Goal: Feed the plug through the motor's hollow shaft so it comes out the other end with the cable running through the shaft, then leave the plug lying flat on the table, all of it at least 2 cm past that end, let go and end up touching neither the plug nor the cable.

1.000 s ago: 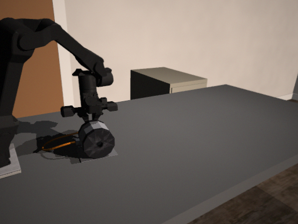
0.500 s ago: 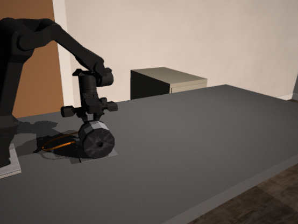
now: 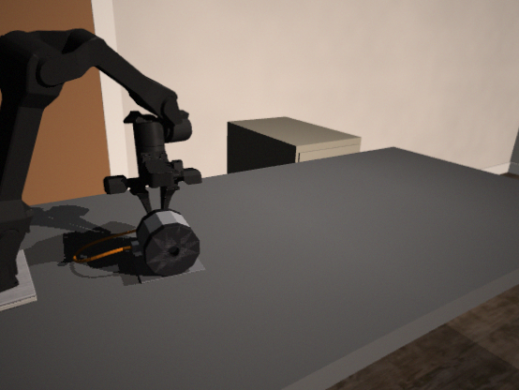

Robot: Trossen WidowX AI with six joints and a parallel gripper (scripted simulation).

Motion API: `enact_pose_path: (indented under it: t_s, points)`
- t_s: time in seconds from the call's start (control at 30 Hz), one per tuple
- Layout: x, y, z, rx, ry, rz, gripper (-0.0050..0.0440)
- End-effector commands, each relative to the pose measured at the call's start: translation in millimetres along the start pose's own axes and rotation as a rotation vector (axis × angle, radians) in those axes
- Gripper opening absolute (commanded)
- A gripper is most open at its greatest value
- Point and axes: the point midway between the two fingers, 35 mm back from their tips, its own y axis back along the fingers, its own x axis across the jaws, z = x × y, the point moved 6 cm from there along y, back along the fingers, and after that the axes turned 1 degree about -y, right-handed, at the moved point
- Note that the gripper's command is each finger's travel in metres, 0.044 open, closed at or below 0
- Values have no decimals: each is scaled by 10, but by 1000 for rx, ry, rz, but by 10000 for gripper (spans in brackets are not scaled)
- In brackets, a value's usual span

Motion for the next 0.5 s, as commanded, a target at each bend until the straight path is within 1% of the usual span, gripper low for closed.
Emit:
enact_pose_path:
  t_s: [0.0, 0.13, 0.27, 0.47]
  points:
    - [5, -2, -31, -3, -2, -7, 100]
    - [2, 4, -13, -1, 0, -1, 100]
    - [-8, -111, 88, -3, -2, -7, 100]
    - [-8, -119, 92, -3, -2, -7, 100]
